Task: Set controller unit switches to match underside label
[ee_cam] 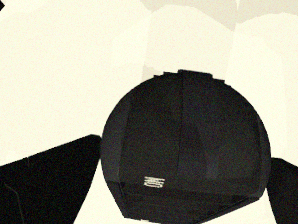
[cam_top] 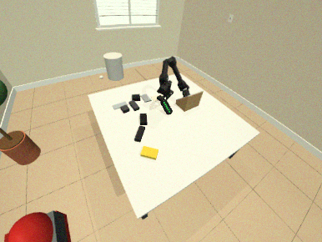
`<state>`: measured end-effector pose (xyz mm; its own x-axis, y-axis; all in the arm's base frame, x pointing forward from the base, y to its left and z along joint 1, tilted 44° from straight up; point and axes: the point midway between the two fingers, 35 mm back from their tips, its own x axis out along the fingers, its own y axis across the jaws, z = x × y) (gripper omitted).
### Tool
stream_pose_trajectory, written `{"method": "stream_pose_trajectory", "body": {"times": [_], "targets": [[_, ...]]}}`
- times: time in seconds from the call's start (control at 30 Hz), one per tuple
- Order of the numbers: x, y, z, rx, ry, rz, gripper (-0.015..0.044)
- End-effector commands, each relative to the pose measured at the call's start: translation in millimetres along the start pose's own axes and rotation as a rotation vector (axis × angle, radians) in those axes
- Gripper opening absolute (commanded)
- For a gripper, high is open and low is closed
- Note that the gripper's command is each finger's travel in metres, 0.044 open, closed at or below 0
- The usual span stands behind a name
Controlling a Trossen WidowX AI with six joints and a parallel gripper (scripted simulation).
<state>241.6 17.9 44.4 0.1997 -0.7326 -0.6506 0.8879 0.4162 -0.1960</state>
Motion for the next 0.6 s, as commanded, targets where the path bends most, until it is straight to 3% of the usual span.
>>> {"method": "stream_pose_trajectory", "body": {"times": [0.0,0.57], "targets": [[-2.8,0.1,-3.8,0.0,0.0,0.002,0.0336],[-8.0,0.1,-11.9,0.0,-0.015,0.002,0.0337]]}}
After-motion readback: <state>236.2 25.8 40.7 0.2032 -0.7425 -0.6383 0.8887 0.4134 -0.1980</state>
